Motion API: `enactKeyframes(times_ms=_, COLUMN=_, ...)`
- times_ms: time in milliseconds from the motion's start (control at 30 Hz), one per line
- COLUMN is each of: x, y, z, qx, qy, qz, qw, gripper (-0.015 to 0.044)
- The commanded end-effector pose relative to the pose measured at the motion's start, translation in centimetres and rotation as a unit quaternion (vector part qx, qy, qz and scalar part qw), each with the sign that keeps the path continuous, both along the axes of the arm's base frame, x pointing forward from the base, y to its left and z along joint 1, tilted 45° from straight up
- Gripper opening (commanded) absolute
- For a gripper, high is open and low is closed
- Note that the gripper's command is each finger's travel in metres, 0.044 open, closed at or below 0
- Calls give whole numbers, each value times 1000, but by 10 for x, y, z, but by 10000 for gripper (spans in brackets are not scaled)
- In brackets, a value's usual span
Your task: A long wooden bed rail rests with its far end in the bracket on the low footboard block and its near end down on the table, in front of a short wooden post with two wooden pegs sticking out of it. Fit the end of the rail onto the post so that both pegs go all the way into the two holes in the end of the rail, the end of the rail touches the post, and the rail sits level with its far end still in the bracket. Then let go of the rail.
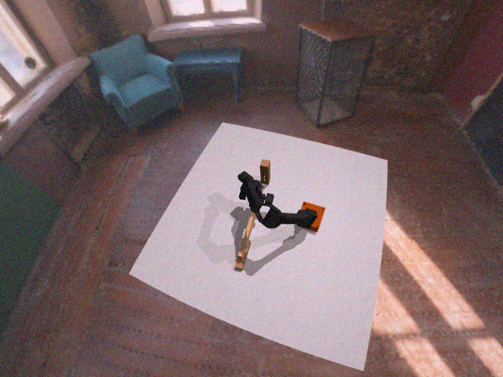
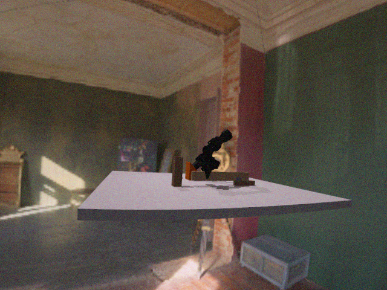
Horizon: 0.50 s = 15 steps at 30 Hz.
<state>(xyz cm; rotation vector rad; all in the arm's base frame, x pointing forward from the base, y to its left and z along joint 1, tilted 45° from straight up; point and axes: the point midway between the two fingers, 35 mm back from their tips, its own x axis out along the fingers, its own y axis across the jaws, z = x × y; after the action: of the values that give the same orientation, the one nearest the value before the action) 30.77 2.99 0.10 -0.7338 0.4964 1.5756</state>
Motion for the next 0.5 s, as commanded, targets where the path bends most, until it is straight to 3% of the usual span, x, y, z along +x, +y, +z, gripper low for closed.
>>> enactKeyframes(times_ms=0, x=0, y=-2, z=1, qx=-1, qy=0, qz=-3, qw=1000, gripper=0)
enactKeyframes(times_ms=467, x=1, y=-4, z=3, qx=-1, qy=0, qz=-3, qw=1000, gripper=0)
